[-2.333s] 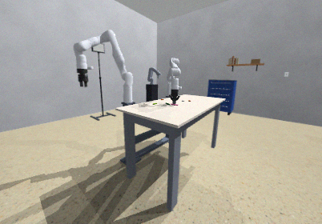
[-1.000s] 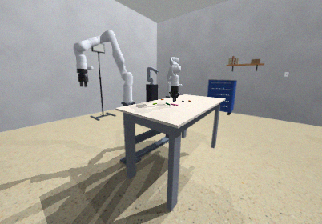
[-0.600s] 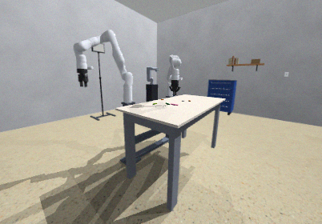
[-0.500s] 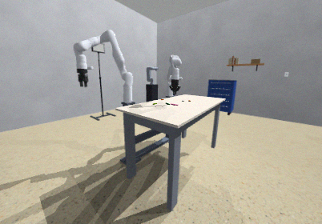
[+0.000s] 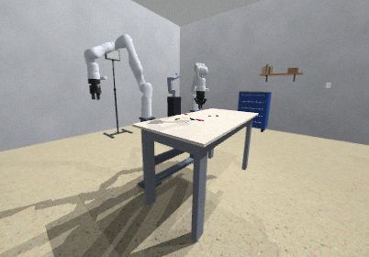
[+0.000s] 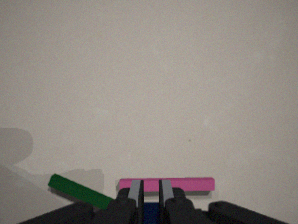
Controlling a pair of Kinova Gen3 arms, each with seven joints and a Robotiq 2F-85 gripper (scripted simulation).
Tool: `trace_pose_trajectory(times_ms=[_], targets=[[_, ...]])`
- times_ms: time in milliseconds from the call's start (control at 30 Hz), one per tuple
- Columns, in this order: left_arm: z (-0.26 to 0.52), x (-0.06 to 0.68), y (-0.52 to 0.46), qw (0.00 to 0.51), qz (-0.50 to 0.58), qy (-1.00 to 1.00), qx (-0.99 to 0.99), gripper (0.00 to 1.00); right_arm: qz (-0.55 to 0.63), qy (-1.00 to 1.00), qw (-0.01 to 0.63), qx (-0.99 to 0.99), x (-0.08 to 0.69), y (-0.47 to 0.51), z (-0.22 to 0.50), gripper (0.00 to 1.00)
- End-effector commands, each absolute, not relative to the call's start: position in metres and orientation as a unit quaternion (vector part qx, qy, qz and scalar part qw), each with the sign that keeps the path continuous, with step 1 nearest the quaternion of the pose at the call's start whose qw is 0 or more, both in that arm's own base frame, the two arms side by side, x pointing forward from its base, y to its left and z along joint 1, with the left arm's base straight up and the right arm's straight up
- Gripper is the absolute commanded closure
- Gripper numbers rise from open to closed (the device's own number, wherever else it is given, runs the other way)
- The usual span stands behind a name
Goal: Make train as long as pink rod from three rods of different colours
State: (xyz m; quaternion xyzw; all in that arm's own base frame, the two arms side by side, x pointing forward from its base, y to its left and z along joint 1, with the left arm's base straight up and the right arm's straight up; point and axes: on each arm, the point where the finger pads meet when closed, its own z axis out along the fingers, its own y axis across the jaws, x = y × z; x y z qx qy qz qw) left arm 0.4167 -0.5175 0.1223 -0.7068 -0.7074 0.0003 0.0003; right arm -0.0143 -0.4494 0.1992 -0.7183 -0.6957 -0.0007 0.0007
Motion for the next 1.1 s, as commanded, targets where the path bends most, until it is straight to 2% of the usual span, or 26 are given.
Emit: trace_pose_trajectory(times_ms=[0, 433, 1067], targets=[[0.124, 0.416, -0.513, -0.001, 0.001, -0.702, -0.712, 0.827, 0.0, -0.696, 0.0, -0.718, -0.014, -0.45, 0.2, 0.002], [0.129, 0.403, -0.467, -0.002, 0.005, -0.652, -0.758, 0.827, 0.0, -0.696, 0.0, -0.718, -0.014, -0.45, 0.2, 0.002], [0.13, 0.337, -0.356, -0.004, 0.006, -0.525, -0.851, 0.827, 0.0, -0.696, 0.0, -0.718, -0.014, -0.45, 0.2, 0.002]])
